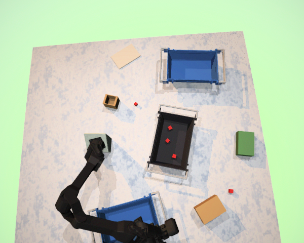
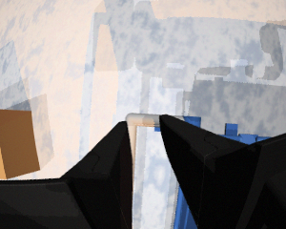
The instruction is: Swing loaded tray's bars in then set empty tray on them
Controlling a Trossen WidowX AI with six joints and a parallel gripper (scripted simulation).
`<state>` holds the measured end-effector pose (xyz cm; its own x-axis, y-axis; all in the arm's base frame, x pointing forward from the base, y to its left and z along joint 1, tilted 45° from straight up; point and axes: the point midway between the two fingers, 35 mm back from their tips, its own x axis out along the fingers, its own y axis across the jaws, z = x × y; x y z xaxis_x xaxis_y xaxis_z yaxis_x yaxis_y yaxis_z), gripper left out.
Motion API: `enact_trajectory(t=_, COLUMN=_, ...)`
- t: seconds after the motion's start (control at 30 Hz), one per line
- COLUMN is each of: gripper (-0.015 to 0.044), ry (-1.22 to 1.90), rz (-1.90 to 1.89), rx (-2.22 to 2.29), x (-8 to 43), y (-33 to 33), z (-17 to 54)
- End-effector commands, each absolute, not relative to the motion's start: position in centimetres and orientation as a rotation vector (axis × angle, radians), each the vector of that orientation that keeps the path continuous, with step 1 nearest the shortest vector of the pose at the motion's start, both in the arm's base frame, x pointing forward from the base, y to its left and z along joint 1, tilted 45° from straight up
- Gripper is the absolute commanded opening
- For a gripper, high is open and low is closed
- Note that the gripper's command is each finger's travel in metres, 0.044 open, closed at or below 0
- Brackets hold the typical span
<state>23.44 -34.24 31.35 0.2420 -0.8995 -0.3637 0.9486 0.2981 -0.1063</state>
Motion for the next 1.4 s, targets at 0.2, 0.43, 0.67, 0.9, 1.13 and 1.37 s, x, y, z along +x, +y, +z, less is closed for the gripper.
enact_trajectory(t=0.2, gripper=0.0082, ry=0.895, rz=-1.075, rx=0.056, x=30.0, y=-26.8, z=21.4)
enact_trajectory(t=0.43, gripper=0.0082, ry=1.310, rz=-0.996, rx=-0.121, x=30.9, y=-19.2, z=15.0)
enact_trajectory(t=0.67, gripper=0.0082, ry=1.466, rz=-0.967, rx=-0.265, x=30.6, y=-16.1, z=13.6)
enact_trajectory(t=0.9, gripper=0.0082, ry=1.466, rz=-0.967, rx=-0.265, x=30.6, y=-16.1, z=13.6)
enact_trajectory(t=1.13, gripper=0.0082, ry=1.465, rz=-0.966, rx=-0.265, x=30.4, y=-17.4, z=12.2)
enact_trajectory(t=1.37, gripper=0.0082, ry=1.465, rz=-0.968, rx=-0.266, x=29.8, y=-19.5, z=10.1)
